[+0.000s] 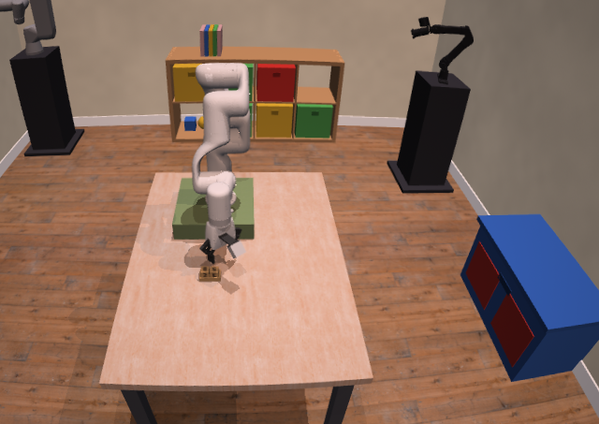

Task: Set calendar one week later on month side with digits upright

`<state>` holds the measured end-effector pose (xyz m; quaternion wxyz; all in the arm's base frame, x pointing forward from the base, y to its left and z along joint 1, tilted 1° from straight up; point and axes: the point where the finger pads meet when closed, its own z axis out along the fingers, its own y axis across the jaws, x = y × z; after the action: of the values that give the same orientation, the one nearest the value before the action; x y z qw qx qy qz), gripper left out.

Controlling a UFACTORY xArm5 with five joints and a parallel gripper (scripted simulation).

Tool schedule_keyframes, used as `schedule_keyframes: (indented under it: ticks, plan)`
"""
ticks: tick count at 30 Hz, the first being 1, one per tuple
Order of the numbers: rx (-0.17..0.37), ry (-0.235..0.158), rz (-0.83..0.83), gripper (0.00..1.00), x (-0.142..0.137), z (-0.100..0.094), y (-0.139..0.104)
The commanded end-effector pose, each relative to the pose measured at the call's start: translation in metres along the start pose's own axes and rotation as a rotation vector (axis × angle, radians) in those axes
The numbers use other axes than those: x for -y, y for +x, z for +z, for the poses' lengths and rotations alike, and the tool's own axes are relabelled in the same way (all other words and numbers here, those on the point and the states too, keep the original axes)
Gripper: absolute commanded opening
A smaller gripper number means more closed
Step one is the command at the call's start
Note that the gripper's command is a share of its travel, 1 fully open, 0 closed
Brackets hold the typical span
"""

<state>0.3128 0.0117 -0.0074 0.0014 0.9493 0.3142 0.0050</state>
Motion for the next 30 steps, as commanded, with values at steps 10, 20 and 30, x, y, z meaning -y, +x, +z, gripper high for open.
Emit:
schedule_keyframes:
  ticks: [10, 20, 30]
  plan:
    - [-0.003, -0.003, -0.090, 1.00, -0.028, -0.001, 0.009]
    - [-0.002, -0.003, -0.107, 1.00, -0.052, -0.001, 0.014]
    - [-0.002, -0.004, -0.171, 1.00, -0.080, -0.001, 0.021]
